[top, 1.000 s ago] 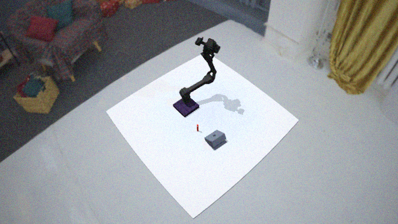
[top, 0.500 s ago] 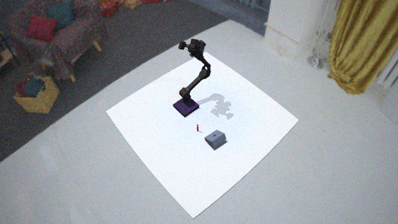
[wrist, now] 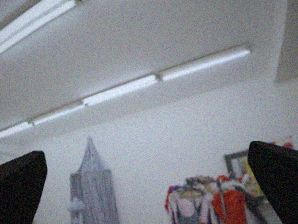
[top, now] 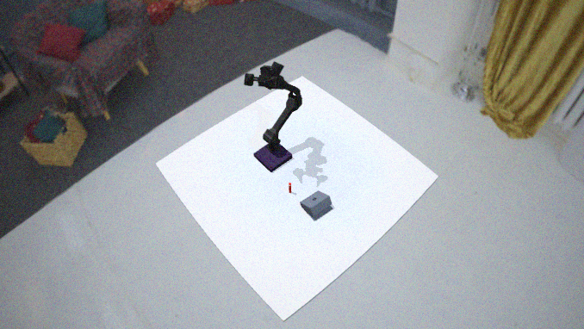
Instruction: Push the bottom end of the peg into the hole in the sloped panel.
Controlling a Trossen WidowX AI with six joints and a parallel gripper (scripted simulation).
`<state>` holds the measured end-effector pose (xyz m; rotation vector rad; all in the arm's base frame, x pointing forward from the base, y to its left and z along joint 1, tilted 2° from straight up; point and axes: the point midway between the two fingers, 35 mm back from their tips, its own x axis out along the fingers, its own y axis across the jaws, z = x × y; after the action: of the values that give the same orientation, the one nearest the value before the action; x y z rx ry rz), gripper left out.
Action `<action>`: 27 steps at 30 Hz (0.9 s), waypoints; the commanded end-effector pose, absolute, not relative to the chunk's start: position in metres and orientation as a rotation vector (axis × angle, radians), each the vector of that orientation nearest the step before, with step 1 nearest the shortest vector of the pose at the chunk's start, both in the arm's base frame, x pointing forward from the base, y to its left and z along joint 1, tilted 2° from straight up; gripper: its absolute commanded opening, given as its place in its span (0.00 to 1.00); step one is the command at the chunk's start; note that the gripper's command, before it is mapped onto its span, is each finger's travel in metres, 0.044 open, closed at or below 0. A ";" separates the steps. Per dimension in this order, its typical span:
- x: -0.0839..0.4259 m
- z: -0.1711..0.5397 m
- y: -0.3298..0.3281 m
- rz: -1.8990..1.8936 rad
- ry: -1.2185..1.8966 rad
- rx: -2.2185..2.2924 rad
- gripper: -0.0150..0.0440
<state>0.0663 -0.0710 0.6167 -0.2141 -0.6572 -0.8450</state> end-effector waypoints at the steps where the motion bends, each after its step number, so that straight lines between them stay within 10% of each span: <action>1: 0.081 0.598 -0.106 -0.853 -0.556 -0.154 1.00; 27: 0.186 0.495 -0.202 -0.753 -0.088 0.055 1.00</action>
<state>0.1648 -0.1917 0.5194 0.0372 -0.1885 -0.7789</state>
